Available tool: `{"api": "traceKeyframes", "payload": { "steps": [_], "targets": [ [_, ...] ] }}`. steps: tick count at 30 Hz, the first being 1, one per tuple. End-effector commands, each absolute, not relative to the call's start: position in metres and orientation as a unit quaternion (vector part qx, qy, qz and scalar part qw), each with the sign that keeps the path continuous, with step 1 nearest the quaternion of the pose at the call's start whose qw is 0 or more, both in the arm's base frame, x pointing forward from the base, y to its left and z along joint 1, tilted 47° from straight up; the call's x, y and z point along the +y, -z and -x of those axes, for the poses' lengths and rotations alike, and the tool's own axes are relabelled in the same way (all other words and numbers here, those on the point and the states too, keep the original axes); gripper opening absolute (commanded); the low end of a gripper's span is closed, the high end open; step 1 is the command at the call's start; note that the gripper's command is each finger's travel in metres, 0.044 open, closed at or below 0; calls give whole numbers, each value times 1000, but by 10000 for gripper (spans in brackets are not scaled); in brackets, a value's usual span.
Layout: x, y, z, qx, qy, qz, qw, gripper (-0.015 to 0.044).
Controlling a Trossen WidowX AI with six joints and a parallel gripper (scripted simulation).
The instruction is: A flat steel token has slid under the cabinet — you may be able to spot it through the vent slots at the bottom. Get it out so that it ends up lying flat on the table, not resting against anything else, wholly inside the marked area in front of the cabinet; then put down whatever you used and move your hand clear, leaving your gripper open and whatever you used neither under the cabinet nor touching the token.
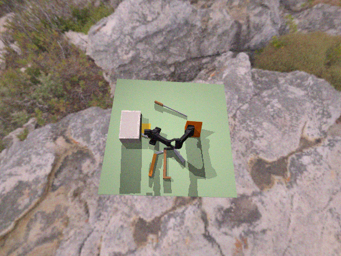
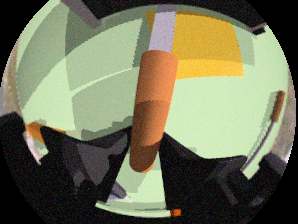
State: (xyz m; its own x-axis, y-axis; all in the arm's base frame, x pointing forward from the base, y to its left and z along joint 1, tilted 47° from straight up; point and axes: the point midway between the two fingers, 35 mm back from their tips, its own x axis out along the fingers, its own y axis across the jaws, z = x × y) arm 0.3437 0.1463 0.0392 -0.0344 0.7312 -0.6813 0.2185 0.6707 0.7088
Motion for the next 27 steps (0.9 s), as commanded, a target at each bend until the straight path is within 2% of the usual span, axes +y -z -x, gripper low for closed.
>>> {"api": "traceKeyframes", "payload": {
  "steps": [1, 27],
  "targets": [
    [146, -39, -350, 685, -216, -344, 605, 0],
    [136, -26, -364, 685, -216, -344, 605, 0]
  ]
}}
